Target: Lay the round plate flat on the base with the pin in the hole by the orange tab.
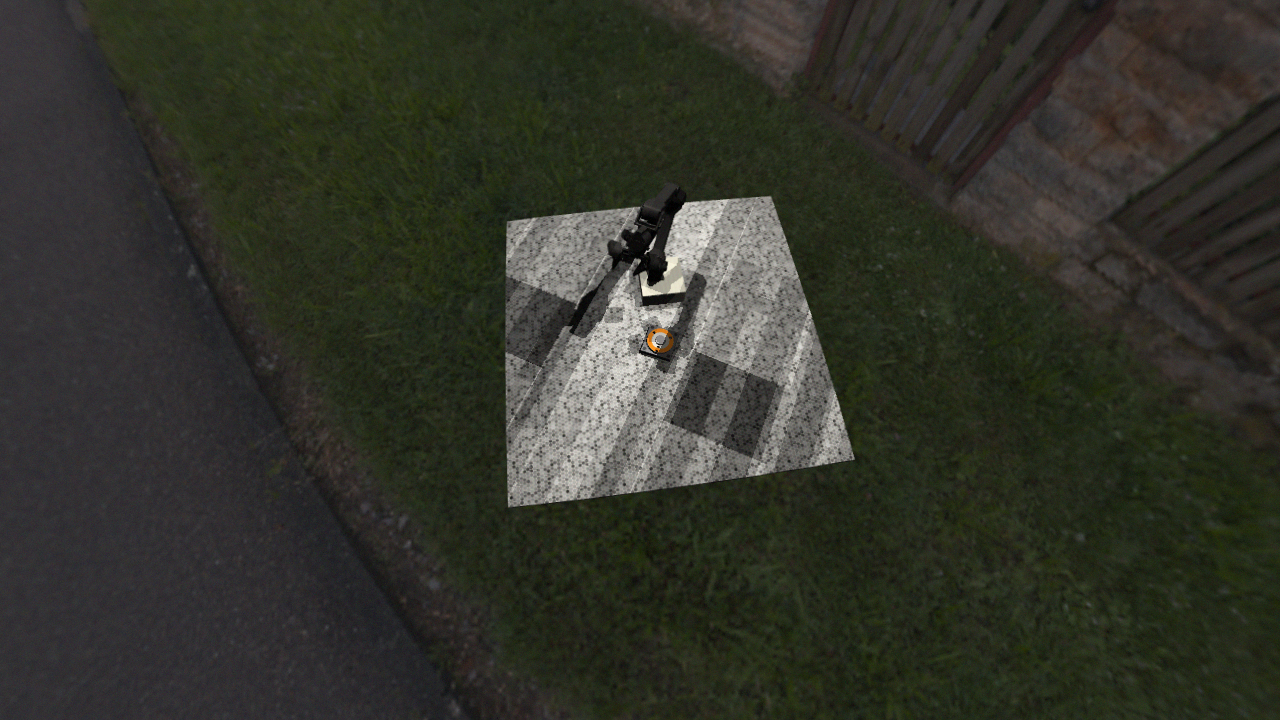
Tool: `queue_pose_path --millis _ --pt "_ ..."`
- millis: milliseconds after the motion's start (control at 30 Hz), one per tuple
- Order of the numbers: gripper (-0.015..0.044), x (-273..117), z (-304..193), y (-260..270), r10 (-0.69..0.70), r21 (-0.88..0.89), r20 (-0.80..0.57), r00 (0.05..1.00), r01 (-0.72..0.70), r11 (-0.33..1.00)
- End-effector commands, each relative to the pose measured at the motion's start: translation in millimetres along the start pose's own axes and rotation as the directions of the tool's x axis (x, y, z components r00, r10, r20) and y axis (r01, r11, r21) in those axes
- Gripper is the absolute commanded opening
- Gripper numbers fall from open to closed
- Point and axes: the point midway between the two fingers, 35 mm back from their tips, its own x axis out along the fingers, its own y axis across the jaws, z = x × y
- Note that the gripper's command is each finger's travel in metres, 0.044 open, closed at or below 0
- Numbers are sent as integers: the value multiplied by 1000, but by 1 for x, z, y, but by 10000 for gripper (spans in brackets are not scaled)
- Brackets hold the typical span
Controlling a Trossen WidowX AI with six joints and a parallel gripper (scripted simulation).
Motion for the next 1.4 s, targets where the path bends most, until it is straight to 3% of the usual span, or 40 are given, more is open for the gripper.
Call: queue_pose_path --millis 0,100,233,300,500,800,967,1167,1367 --pt "374 1 -2 0 -5 -19 0 1000 5 1000" --pt "295 17 -24 -8 -70 -282 -1 998 67 957" --pt "190 45 -60 -27 -178 -681 9 984 137 719" --pt "137 48 -66 -30 -192 -737 12 981 138 661" --pt "0 82 -111 -65 -300 -996 45 953 66 61" --pt "0 107 -139 -103 -369 -906 86 925 -81 -415" --pt "0 126 -154 -132 -416 -700 122 901 -220 -680" --pt "0 146 -166 -166 -458 -402 163 874 -366 -840" --pt "0 162 -172 -198 -489 -105 202 848 -478 -872"
